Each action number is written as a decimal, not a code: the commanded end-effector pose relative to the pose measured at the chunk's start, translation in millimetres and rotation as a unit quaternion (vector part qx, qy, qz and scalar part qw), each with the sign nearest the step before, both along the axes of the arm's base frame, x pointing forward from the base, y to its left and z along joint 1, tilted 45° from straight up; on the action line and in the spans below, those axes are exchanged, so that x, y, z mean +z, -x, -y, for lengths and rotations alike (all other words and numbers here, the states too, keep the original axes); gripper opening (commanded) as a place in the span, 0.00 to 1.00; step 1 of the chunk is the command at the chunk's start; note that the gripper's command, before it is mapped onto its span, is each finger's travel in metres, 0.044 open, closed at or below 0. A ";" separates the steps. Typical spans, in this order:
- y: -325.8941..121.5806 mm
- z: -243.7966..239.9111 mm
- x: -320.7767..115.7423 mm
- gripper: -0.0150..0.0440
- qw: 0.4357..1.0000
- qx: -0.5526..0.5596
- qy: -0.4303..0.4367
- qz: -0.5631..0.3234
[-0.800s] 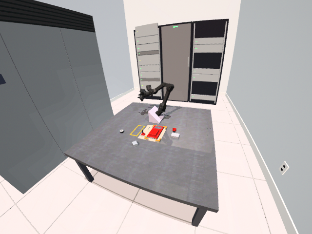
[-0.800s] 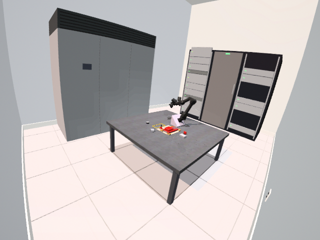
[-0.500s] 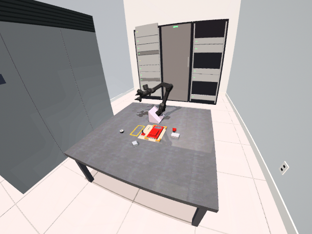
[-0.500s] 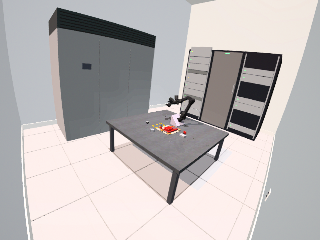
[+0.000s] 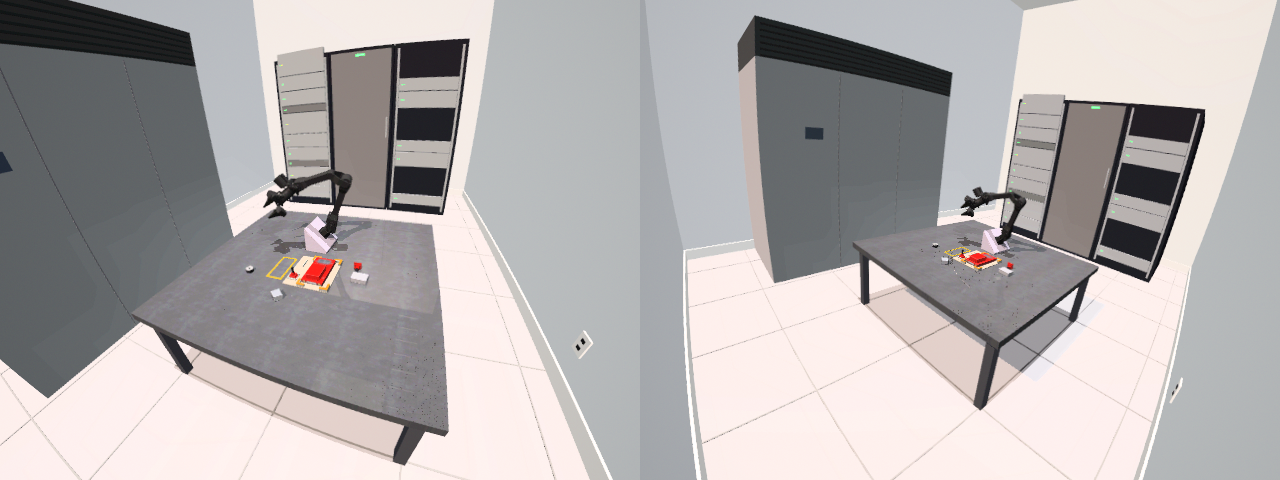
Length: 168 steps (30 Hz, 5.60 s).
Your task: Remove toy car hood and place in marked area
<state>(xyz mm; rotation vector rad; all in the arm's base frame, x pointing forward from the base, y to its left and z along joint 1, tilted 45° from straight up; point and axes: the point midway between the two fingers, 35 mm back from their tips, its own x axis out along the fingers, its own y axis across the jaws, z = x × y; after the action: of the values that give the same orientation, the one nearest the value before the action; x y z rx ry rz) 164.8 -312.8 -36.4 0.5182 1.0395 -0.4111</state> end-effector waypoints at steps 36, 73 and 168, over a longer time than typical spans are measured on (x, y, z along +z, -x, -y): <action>-162.1 -342.5 151.3 1.00 0.859 0.404 -0.302 -0.088; -162.7 -363.8 131.9 1.00 0.859 0.404 -0.302 -0.088; -161.9 -389.9 106.6 0.41 0.859 0.406 -0.300 -0.084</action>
<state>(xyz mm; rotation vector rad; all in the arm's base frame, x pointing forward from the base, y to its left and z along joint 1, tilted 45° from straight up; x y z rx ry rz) 326.3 78.8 68.8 0.5430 1.4565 0.6558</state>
